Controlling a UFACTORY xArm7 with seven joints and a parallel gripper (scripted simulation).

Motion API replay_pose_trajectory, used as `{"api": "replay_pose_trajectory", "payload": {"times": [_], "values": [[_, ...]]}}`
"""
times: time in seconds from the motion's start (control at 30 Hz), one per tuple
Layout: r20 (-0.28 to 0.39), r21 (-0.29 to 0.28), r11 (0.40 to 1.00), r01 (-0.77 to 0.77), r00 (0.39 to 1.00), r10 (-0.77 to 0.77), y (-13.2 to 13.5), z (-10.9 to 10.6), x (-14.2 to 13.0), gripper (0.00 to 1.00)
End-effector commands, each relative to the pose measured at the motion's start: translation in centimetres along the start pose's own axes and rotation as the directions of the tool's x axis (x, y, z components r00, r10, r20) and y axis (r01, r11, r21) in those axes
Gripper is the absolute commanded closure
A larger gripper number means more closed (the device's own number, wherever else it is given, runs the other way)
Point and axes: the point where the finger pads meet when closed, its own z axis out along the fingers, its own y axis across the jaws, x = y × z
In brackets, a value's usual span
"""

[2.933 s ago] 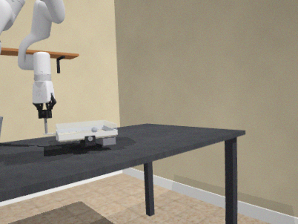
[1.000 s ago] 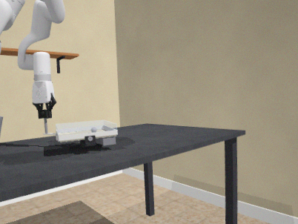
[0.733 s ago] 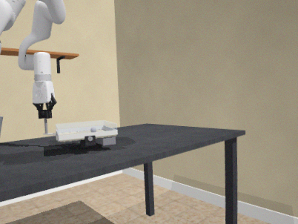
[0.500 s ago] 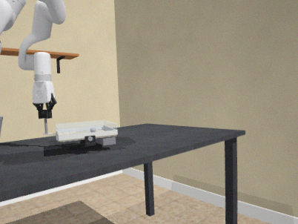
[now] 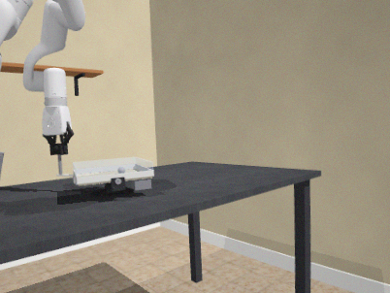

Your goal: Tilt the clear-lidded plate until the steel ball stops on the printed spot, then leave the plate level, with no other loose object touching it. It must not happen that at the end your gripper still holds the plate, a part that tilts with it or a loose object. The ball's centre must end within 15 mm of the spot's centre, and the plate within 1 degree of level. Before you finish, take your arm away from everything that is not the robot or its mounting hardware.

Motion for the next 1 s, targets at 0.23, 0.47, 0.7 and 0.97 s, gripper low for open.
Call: {"api": "replay_pose_trajectory", "payload": {"times": [0.23,0.47,0.7,0.97], "values": [[0.003,-0.001,1.0,0.0,1.0,0.0,0.0,-0.02,0.09,1.0],[0.003,-0.001,1.0,0.0,1.0,0.0,0.0,-0.02,0.38,1.0],[0.003,-0.001,1.0,0.0,1.0,0.0,0.0,-0.02,0.4,1.0],[0.003,-0.001,1.0,0.0,1.0,0.0,0.06,-0.15,0.18,1.0]]}}
